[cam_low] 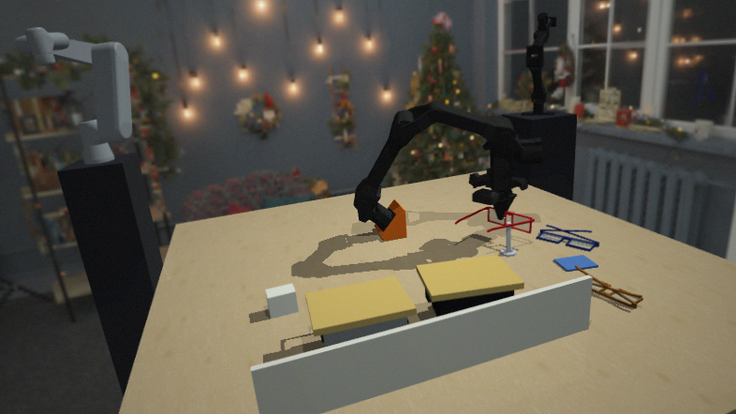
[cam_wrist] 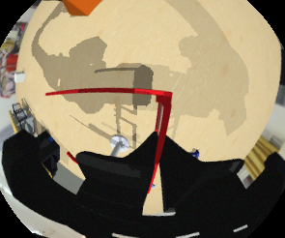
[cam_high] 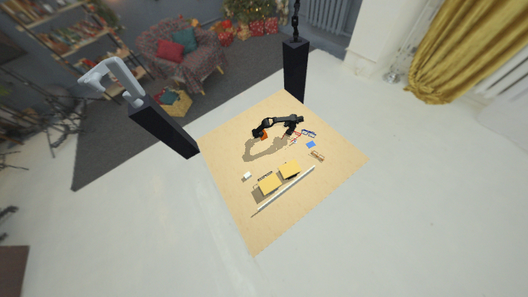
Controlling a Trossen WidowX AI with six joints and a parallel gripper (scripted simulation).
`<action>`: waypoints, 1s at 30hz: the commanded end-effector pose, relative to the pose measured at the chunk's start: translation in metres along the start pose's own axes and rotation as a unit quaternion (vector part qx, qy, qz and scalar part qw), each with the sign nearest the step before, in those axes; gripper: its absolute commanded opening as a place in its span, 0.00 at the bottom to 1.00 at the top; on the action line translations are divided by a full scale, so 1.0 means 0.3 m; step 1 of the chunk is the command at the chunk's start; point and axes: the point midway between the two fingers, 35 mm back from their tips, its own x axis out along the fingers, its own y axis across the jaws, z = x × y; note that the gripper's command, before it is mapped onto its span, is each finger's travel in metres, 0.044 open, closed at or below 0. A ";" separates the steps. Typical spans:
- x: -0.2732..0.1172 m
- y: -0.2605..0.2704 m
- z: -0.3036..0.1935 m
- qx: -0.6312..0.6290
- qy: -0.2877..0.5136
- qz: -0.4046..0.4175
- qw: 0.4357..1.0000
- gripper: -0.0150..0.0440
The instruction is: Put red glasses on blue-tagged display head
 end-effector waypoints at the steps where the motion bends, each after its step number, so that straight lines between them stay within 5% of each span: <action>1: -0.002 -0.007 0.016 0.002 -0.002 -0.003 1.000 0.25; 30: -0.002 -0.024 0.073 0.002 -0.002 -0.003 1.000 0.25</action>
